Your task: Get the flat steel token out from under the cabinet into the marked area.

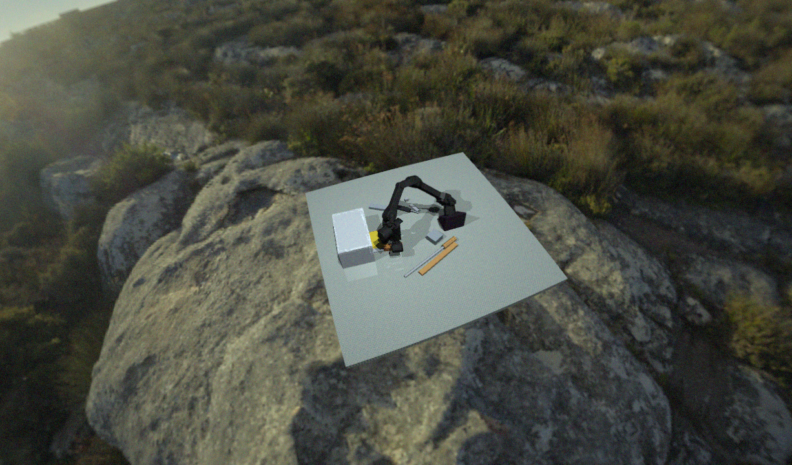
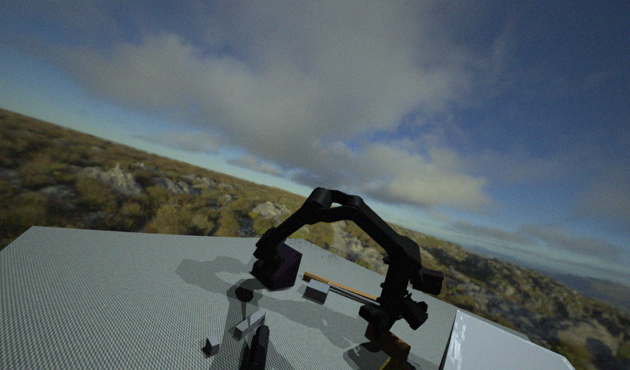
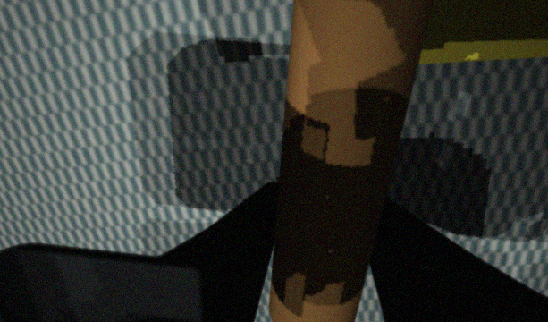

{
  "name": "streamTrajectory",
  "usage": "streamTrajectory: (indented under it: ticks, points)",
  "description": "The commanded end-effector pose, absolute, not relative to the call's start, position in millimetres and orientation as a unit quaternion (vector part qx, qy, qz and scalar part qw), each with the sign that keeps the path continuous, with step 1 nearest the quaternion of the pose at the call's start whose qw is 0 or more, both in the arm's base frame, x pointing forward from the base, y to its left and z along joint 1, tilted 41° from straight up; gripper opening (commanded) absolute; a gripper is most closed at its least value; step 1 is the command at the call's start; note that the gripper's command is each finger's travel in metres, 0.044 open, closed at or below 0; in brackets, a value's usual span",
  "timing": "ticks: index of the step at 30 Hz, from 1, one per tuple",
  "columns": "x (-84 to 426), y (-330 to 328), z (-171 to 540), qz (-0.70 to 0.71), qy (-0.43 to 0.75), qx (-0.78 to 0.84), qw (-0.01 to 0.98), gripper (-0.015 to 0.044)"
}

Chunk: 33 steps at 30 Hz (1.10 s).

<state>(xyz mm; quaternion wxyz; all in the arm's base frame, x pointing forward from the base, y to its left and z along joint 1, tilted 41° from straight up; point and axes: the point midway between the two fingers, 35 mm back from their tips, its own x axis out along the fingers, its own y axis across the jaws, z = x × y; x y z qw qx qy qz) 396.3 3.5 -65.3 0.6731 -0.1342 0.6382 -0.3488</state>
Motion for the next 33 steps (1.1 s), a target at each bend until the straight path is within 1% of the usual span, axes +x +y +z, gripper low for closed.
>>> streamTrajectory:
  ticks: [1,33]
  points:
    - [390,5,-67,-0.350,0.638,-0.134,0.672,0.0000]
    - [359,14,-73,-0.349,0.639,-0.134,0.672,0.0000]
